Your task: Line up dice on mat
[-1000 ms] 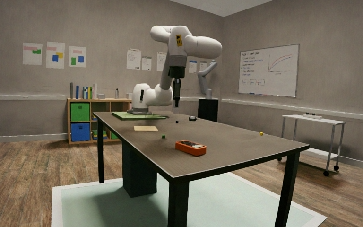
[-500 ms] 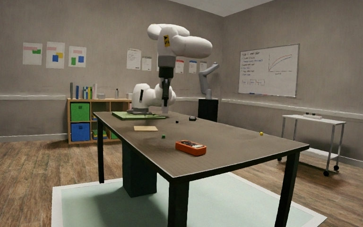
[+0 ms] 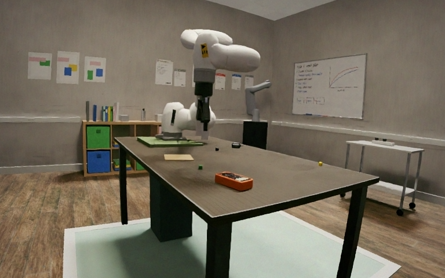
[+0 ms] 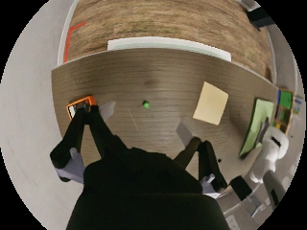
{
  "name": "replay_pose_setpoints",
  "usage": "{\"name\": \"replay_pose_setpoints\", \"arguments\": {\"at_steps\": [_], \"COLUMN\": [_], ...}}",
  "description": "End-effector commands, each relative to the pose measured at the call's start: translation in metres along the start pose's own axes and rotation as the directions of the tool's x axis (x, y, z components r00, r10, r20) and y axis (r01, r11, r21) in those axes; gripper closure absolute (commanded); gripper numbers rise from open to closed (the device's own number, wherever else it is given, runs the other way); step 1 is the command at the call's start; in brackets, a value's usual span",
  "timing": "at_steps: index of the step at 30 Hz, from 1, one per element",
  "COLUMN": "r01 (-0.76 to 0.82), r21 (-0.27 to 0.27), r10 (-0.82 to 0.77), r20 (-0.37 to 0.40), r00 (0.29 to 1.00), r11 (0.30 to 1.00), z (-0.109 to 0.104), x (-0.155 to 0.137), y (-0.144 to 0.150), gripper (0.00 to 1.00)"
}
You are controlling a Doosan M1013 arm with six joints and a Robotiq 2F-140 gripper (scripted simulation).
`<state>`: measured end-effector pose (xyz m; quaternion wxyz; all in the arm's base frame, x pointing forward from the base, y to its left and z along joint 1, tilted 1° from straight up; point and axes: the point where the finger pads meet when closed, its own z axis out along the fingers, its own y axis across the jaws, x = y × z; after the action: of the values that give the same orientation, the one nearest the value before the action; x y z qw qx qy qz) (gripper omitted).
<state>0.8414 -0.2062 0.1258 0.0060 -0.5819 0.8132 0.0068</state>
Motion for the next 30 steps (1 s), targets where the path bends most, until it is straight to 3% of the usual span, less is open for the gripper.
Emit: {"name": "replay_pose_setpoints", "arguments": {"at_steps": [1, 7, 17, 19, 20, 21, 28, 30], "r01": [0.138, 0.318, 0.645, 0.645, 0.670, 0.737, 0.855, 0.903], "r21": [0.002, 0.003, 0.003, 0.003, 0.003, 0.003, 0.003, 0.003], "r10": [-0.138, -0.318, -0.645, -0.645, -0.670, -0.737, -0.855, -0.903], "r20": [0.003, 0.002, 0.001, 0.001, 0.001, 0.001, 0.000, 0.000], "r00": [0.990, 0.948, 0.764, 0.764, 0.742, 0.676, 0.519, 0.430], "r11": [0.990, 0.948, 0.764, 0.764, 0.742, 0.676, 0.519, 0.430], "z": [0.000, 0.003, 0.008, 0.008, 0.008, 0.009, 0.012, 0.013], "x": [0.000, -0.001, -0.001, -0.001, -0.001, -0.001, -0.001, -0.001], "y": [0.000, 0.000, 0.000, 0.000, 0.000, 0.000, 0.000, 0.000], "gripper": [0.00, 0.00, 0.00, 0.00, 0.00, 0.00, 0.00, 0.00]}}
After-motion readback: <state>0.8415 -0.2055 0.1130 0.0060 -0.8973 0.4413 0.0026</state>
